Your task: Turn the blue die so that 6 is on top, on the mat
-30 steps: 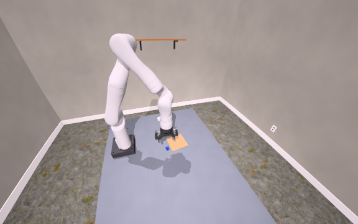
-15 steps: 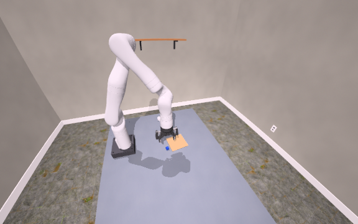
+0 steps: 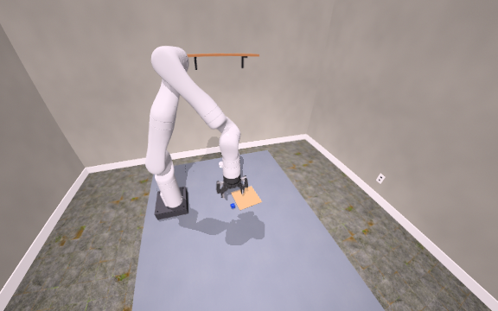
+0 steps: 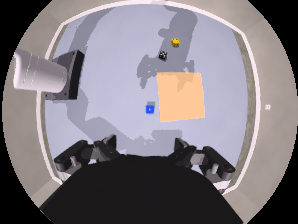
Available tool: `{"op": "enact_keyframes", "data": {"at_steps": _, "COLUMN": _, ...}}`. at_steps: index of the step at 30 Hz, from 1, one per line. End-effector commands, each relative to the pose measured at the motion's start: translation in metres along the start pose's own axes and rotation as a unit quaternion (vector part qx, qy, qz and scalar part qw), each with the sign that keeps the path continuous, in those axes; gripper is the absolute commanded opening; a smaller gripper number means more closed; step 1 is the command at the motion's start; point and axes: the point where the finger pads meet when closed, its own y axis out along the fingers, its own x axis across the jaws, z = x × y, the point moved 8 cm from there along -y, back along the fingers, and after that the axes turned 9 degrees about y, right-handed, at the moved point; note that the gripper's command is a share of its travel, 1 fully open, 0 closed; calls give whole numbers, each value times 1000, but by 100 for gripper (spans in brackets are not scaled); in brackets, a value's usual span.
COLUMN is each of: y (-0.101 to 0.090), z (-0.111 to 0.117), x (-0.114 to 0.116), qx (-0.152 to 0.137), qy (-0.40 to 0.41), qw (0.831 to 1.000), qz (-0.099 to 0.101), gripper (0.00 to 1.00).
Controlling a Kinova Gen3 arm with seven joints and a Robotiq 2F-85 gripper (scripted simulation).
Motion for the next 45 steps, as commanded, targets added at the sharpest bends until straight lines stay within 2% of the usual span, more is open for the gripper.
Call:
{"op": "enact_keyframes", "data": {"at_steps": 1, "y": 0, "z": 0, "x": 0, "qx": 0, "qy": 0, "qw": 1000, "qz": -1, "gripper": 100}}
{"op": "enact_keyframes", "data": {"at_steps": 11, "y": 7, "z": 0, "x": 0, "qx": 0, "qy": 0, "qw": 1000, "qz": -1, "gripper": 100}}
{"op": "enact_keyframes", "data": {"at_steps": 19, "y": 38, "z": 0, "x": 1, "qx": 0, "qy": 0, "qw": 1000, "qz": -1, "gripper": 100}}
{"op": "enact_keyframes", "data": {"at_steps": 21, "y": 38, "z": 0, "x": 1, "qx": 0, "qy": 0, "qw": 1000, "qz": -1, "gripper": 100}}
{"op": "enact_keyframes", "data": {"at_steps": 29, "y": 79, "z": 0, "x": 1, "qx": 0, "qy": 0, "qw": 1000, "qz": -1, "gripper": 100}}
{"op": "enact_keyframes", "data": {"at_steps": 34, "y": 99, "z": 0, "x": 1, "qx": 0, "qy": 0, "qw": 1000, "qz": -1, "gripper": 100}}
{"op": "enact_keyframes", "data": {"at_steps": 45, "y": 109, "z": 0, "x": 1, "qx": 0, "qy": 0, "qw": 1000, "qz": -1, "gripper": 100}}
